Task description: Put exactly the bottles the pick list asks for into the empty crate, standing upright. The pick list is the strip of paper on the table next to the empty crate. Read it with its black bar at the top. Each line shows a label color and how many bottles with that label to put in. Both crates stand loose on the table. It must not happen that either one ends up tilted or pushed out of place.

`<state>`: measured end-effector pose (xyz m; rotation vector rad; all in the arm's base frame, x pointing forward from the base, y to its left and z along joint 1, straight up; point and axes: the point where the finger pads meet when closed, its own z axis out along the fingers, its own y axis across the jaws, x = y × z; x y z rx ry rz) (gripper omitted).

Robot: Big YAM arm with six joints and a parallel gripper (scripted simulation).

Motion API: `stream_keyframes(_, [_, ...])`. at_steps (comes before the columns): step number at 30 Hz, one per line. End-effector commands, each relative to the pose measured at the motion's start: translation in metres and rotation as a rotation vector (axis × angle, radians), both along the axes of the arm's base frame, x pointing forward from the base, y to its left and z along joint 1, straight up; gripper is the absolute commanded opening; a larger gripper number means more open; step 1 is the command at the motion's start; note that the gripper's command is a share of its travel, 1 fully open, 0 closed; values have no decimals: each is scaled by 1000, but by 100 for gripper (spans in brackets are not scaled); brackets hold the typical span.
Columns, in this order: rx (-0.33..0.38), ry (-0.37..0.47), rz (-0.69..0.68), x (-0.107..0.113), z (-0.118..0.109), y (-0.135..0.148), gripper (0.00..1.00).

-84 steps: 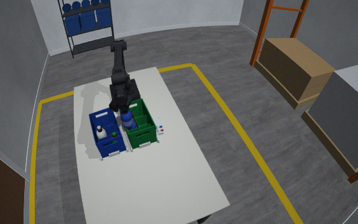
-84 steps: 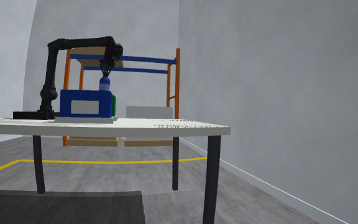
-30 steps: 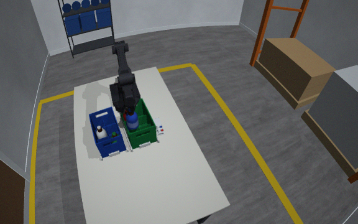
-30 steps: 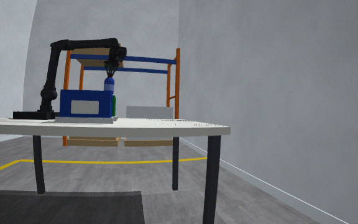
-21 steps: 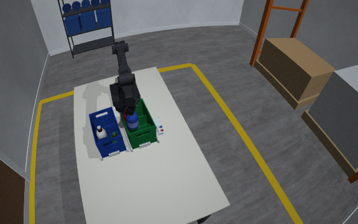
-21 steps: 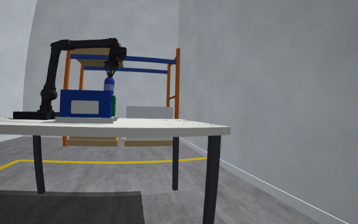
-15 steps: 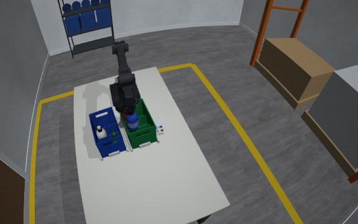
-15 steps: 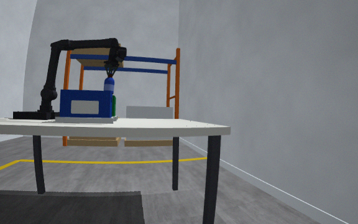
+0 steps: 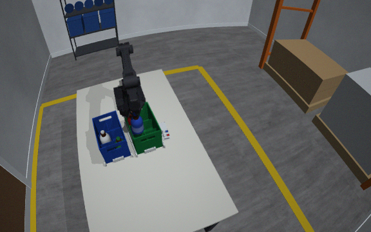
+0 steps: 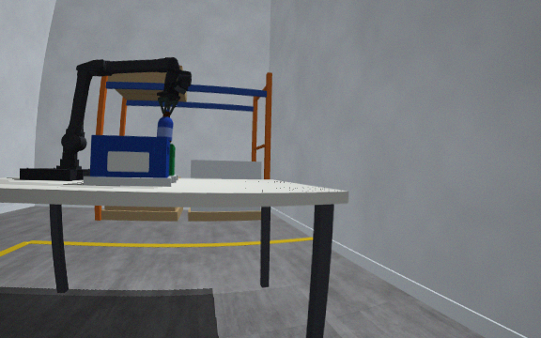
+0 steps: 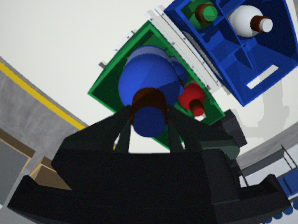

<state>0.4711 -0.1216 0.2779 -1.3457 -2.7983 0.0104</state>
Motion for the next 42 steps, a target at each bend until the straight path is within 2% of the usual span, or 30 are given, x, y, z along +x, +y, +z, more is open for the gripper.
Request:
stream_keyframes(1, [-31,-123,0,17,48,-1,0])
stream_keyframes(33, [-33,-127,-1,9,48,-3,0])
stream_keyframes(35, [-27,-104,-1,4,38,-2,0])
stream_keyframes(36, [-20,-77,-1,-1,24,-1,0])
stream_keyframes(38, [-20,-77,-1,-1,24,-1,0])
stream_keyframes(39, [-29,-111,-1,5,46,-2,0])
stream_keyframes(41, [-34,-133,-1,10,44,-4,0])
stream_keyframes(42, [-31,-116,-1,6,36,-4,0])
